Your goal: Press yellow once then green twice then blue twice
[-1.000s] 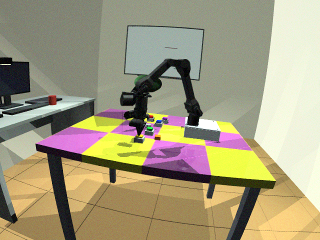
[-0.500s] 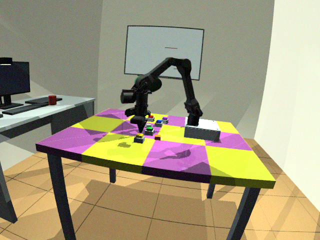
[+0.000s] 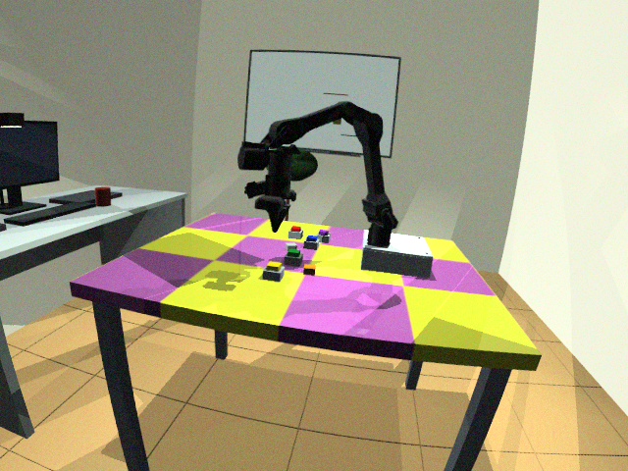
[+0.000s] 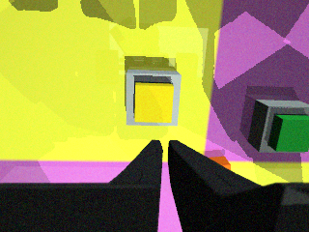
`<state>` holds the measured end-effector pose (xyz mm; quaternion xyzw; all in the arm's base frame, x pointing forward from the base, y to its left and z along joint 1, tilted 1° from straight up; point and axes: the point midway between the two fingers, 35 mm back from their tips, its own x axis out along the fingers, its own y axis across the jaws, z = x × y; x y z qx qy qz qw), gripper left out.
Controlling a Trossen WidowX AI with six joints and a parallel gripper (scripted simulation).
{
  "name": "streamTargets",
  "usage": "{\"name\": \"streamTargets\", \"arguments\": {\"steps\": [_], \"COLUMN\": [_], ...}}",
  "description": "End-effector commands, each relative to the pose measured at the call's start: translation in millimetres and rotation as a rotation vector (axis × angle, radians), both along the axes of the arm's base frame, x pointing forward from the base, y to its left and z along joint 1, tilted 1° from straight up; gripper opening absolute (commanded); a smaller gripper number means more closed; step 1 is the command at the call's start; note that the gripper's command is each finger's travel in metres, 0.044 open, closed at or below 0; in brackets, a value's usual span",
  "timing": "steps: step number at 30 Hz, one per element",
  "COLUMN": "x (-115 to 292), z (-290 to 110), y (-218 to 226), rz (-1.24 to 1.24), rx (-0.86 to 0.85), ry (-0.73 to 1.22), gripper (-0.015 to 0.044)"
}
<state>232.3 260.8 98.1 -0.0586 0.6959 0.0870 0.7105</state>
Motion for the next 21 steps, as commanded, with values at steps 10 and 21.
{"name": "streamTargets", "arguments": {"steps": [10,21], "x": [0,1], "z": [-4,-66], "y": [-135,-134], "rz": [-0.001,-0.001], "rx": [-0.018,-0.018], "ry": [0.007,0.008], "gripper": [0.0020,0.0020]}}
